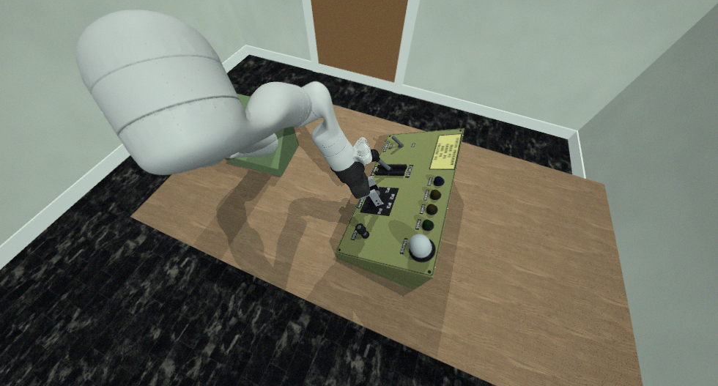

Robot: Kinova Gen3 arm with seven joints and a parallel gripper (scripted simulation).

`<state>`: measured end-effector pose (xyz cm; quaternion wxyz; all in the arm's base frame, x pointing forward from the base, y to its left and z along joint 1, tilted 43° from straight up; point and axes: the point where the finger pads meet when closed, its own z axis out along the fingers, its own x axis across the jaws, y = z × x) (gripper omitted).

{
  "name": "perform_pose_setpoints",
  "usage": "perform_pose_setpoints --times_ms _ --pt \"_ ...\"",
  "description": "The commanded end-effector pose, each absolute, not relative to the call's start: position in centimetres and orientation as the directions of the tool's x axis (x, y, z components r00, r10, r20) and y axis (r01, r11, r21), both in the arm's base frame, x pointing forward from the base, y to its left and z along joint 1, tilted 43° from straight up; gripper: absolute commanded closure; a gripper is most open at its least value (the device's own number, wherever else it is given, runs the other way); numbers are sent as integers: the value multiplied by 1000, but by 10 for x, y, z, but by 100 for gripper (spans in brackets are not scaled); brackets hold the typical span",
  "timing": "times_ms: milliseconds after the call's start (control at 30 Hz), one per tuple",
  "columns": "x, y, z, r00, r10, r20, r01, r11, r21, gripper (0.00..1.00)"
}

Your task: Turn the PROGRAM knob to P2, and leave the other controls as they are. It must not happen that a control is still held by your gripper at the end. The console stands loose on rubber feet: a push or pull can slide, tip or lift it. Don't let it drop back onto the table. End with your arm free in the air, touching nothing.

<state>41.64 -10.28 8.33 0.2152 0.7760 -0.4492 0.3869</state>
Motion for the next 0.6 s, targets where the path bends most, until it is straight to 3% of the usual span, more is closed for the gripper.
perform_pose_setpoints --times_ms 0,567 --pt "417 -102 84 336 -509 793 -849 -529 21 100" --pt "417 -102 84 632 -272 726 -659 -681 318 100"
